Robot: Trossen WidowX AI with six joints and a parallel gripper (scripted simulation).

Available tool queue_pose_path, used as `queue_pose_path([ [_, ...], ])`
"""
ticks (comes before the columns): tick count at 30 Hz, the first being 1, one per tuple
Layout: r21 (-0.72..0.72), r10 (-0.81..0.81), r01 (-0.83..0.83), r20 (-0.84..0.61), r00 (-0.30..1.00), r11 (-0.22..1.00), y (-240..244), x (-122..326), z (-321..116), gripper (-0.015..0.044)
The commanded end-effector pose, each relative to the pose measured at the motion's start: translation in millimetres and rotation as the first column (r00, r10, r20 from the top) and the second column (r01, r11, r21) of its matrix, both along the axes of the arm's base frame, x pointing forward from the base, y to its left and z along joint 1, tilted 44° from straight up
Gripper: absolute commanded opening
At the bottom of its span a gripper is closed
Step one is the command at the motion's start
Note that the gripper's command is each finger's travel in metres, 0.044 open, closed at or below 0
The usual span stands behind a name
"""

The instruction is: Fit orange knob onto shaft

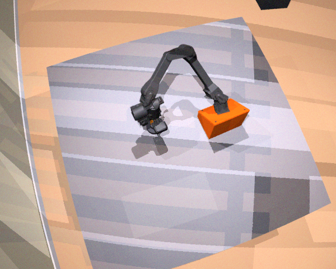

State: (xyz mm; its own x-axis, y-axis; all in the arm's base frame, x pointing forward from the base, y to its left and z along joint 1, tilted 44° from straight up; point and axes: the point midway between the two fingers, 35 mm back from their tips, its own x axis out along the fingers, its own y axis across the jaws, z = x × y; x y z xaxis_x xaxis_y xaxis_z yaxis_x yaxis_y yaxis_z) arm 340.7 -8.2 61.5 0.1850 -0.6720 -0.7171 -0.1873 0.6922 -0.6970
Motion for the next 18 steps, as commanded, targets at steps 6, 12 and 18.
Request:
queue_pose_path([
  [6, -0.004, 0.005, -0.005, -0.003, 1.000, 1.000, -0.7, 0.7, -0.3, 0.0000],
  [12, -0.005, 0.005, -0.005, -0.003, 1.000, 1.000, -0.8, 0.9, -0.7, 0.0000],
  [18, -0.004, 0.005, -0.005, -0.003, 1.000, 1.000, 2.2, 0.3, 3.1, 0.0000],
])
